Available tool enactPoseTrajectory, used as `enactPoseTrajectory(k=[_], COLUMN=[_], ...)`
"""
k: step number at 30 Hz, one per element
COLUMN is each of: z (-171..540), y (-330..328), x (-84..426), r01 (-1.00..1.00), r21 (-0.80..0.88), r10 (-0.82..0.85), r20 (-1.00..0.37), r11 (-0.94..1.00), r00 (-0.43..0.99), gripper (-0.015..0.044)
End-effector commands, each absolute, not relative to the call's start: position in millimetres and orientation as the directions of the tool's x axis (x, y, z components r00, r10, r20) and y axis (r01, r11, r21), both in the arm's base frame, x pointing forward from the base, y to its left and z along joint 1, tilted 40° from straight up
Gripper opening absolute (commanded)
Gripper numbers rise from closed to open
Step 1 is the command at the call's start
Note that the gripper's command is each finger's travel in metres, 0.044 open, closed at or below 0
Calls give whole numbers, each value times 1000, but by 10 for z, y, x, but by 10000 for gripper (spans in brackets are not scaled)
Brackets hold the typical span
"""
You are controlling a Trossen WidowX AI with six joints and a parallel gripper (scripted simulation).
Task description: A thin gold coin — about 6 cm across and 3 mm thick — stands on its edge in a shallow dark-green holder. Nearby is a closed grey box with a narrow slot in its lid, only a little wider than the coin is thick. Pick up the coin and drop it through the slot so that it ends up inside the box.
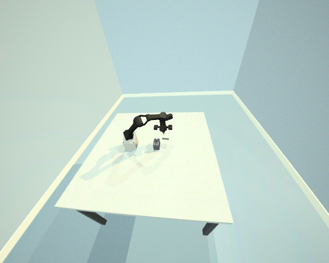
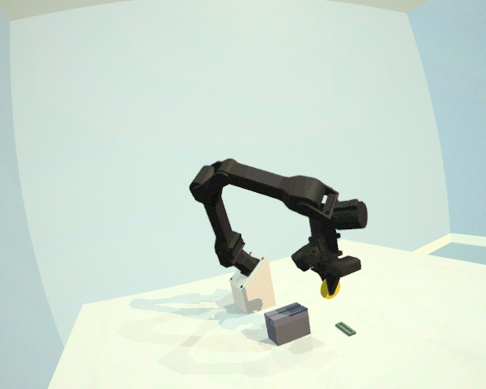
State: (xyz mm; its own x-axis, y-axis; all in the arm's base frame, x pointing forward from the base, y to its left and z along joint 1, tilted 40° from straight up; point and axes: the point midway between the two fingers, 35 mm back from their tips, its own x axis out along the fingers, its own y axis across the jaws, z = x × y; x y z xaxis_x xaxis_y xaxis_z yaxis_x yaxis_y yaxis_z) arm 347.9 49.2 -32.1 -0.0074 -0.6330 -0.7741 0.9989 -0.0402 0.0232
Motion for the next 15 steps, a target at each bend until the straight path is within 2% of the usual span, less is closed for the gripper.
enactPoseTrajectory(k=[1,15], z=[-254,-54], y=[424,199], x=[3430,3216], r01=[999,999], r21=[23,21], r10=[-635,-636], r20=[-772,-771], r11=[-34,-34], r00=[-4,-5], gripper=[0,0])
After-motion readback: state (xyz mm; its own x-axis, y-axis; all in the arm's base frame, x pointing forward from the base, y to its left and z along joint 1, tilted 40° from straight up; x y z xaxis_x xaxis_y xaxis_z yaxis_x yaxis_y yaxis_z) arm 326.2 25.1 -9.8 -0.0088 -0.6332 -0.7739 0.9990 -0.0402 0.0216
